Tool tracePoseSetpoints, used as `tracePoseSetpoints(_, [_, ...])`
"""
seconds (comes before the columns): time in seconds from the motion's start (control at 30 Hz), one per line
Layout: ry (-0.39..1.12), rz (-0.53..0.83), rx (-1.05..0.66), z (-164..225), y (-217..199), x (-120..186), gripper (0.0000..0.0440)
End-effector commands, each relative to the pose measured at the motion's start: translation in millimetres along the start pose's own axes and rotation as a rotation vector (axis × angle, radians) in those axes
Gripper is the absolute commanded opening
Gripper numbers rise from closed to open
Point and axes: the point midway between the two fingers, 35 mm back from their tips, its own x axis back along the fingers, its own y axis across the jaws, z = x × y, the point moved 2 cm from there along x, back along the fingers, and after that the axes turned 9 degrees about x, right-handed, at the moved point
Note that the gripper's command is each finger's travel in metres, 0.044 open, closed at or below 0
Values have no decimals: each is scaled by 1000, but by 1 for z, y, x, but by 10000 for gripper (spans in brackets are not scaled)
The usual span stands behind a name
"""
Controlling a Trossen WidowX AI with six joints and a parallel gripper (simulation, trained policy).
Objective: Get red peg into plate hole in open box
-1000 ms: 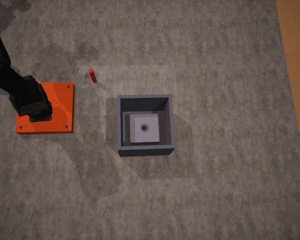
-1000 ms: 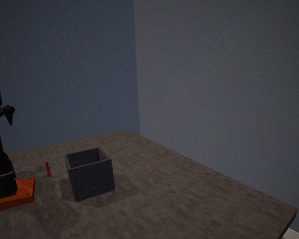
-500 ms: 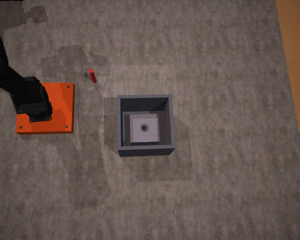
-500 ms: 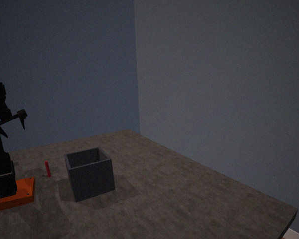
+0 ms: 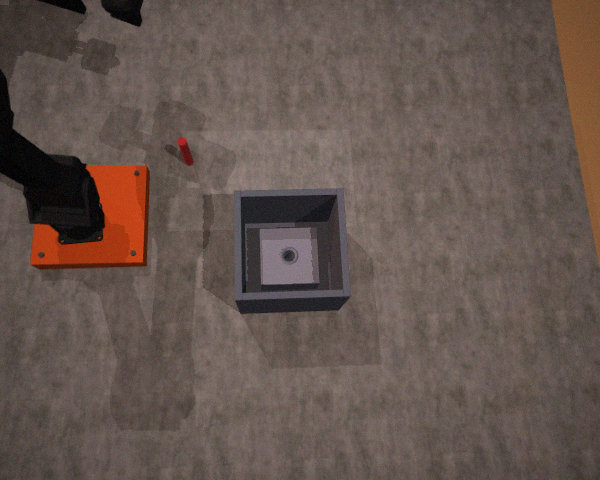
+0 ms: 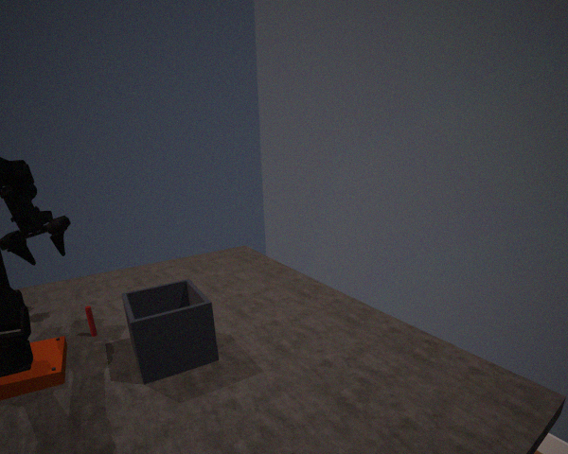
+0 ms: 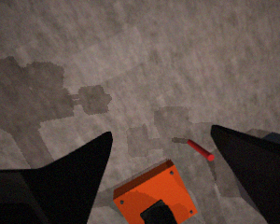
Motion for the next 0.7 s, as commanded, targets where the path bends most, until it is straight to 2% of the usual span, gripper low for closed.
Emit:
tracePoseSetpoints(0.0, [34, -3, -107, 5, -8, -6, 440])
tracePoseSetpoints(0.67, [188, 18, -790, 36, -57, -29, 440])
